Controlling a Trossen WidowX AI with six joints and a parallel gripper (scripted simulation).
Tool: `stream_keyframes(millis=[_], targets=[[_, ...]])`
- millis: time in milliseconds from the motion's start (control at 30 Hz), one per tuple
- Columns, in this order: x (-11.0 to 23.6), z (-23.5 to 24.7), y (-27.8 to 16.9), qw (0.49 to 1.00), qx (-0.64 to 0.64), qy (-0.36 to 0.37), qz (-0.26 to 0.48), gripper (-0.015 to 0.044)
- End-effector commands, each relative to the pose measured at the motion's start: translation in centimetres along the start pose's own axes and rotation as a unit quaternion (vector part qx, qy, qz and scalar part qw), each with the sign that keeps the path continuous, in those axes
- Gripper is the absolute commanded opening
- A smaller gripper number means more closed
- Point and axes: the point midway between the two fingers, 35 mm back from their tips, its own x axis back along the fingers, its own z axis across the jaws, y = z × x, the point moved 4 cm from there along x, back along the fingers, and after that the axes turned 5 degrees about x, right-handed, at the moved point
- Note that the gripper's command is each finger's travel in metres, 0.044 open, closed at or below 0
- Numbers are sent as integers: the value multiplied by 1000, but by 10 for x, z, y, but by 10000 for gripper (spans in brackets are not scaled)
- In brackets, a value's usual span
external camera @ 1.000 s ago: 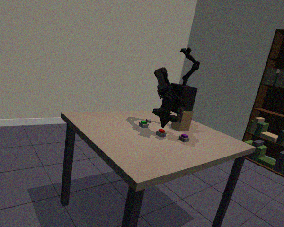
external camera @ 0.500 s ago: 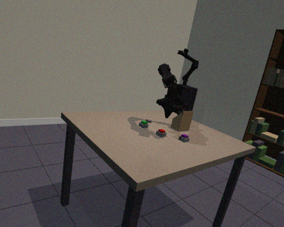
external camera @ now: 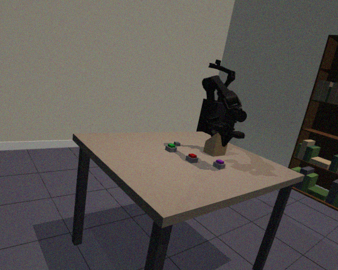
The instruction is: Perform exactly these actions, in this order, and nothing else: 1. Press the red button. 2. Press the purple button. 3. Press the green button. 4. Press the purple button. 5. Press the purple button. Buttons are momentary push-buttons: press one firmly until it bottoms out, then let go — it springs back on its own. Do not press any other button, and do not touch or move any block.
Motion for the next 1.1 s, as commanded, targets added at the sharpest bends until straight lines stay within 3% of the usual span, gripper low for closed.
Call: stream_keyframes(millis=[0, 67, 1067], targets=[[-43, 0, -3, 1000, -2, -6, 6, 20], [-57, -1, -5, 1000, -2, -7, 6, 20], [-90, -2, -5, 1000, -2, -7, 5, 20]])
